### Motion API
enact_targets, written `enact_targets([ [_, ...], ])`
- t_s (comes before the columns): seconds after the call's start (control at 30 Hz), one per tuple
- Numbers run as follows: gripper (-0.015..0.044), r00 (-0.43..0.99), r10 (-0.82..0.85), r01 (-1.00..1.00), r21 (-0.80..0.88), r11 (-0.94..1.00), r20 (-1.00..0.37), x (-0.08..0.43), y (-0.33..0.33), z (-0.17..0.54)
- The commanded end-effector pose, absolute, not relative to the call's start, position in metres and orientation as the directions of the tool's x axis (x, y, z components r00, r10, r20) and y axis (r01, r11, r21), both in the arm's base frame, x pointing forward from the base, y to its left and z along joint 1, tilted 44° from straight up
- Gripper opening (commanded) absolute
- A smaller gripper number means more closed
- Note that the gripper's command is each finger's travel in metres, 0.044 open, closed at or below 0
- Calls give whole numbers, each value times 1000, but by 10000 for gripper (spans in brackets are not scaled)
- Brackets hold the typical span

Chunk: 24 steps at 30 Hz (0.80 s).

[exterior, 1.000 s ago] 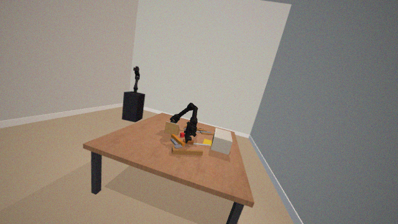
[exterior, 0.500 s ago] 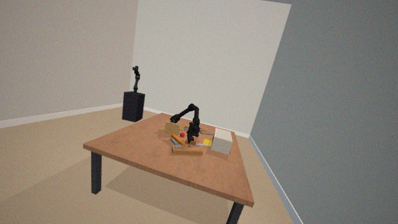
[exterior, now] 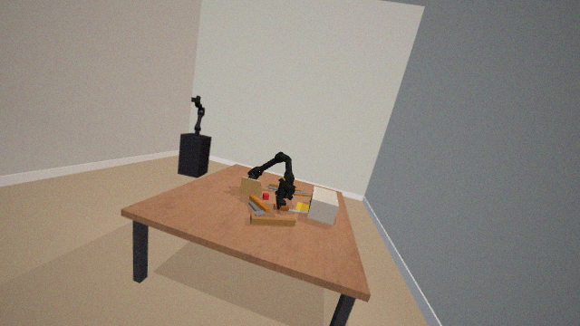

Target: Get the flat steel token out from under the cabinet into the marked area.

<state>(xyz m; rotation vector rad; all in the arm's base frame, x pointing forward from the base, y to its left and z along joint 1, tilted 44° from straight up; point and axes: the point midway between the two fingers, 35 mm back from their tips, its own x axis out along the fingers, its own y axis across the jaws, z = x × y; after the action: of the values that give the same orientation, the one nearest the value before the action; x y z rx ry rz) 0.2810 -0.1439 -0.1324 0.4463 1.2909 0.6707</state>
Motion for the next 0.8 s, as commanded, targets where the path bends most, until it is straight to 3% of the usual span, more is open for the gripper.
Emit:
enact_targets([
  [0.0,0,135,676,-205,647,735,-725,289,-144,-131],
  [0.77,0,136,676,-206,647,734,-724,320,-143,-124],
])
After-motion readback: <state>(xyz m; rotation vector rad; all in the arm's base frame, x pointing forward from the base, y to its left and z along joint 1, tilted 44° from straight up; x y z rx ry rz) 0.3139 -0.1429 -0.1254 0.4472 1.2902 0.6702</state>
